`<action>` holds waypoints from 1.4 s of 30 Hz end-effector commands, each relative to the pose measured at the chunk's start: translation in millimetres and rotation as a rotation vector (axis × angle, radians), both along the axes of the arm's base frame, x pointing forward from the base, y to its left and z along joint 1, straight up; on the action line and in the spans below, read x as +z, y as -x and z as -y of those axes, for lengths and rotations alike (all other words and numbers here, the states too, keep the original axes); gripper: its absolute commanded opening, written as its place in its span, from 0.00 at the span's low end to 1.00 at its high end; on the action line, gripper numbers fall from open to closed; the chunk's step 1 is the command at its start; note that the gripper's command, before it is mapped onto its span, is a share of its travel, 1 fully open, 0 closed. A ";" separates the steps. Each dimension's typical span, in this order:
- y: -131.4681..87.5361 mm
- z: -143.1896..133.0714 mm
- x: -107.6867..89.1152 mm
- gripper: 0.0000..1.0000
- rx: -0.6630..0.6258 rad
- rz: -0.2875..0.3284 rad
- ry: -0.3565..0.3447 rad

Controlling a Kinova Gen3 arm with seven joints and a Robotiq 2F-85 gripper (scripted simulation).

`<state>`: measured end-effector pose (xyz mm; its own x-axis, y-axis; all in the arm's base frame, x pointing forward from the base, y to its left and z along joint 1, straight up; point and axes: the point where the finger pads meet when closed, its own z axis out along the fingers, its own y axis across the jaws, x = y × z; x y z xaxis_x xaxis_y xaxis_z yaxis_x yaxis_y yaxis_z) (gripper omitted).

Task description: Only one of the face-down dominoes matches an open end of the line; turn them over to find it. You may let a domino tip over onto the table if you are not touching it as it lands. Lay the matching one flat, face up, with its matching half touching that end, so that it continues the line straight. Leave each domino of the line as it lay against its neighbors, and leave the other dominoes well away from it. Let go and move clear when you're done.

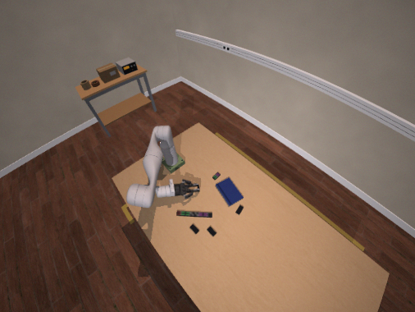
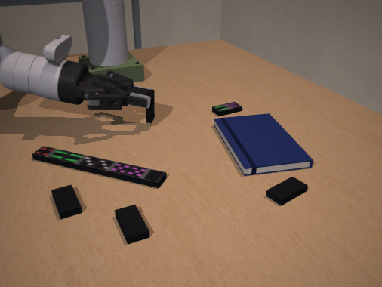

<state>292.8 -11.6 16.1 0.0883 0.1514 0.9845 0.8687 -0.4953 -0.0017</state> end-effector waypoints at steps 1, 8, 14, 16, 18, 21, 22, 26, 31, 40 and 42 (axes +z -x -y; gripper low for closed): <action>-0.2 0.1 -5.8 0.31 0.000 0.001 0.000; -0.2 0.1 -10.4 0.31 0.000 0.001 0.000; -0.2 0.1 -11.8 0.31 0.000 0.001 0.000; -0.2 0.1 -11.8 0.31 0.000 0.001 0.000; -0.2 0.1 -11.8 0.31 0.000 0.001 0.000; -0.2 0.1 -11.8 0.31 0.000 0.001 0.000; -0.2 0.1 -11.8 0.31 0.000 0.001 0.000; -0.2 0.1 -11.8 0.31 0.000 0.001 0.000; -0.2 0.1 -11.8 0.31 0.000 0.001 0.000; -0.2 0.1 -11.8 0.49 0.000 0.001 0.000; -0.2 0.1 -11.8 0.49 0.000 0.001 0.000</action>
<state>292.8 -11.5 3.8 0.0885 0.1510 0.9846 0.8687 -0.4953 -0.0021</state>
